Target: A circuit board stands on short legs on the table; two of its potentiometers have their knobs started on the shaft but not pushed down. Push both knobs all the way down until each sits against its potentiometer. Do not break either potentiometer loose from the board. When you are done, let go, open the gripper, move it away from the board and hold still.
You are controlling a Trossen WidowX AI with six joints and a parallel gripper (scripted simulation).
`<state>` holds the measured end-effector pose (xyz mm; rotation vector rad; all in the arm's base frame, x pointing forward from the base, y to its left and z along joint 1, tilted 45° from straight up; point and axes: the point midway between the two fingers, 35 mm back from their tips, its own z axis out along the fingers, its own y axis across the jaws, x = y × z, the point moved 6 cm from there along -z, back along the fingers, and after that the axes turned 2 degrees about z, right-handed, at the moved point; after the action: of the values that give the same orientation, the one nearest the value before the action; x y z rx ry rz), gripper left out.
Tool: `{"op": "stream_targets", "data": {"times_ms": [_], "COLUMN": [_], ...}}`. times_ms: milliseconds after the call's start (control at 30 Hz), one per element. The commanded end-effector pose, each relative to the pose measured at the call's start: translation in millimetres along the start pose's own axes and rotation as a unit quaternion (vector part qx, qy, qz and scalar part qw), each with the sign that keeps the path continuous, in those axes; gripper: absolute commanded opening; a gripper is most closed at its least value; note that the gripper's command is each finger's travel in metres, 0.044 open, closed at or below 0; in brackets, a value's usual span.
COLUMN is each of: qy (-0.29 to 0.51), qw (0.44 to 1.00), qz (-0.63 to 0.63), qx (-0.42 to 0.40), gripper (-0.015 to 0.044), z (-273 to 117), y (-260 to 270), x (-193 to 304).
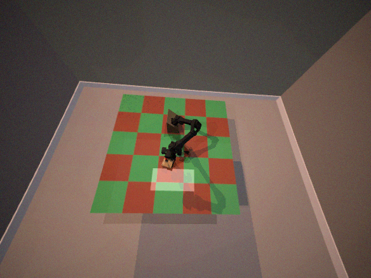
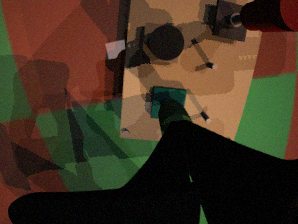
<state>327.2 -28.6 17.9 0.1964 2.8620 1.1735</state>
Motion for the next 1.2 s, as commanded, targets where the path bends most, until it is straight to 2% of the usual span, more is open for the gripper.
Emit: {"op": "stream_targets", "data": {"times_ms": [0,1167], "qy": [0.009,0.008], "qw": [1.000,1.000], "qz": [-0.010,-0.010], "qx": [-0.001,0.000], "gripper": [0.0000,0.0000], "z": [12.8,7.4], "y": [1.8,1.7], "x": [-1.3,-1.7]}}
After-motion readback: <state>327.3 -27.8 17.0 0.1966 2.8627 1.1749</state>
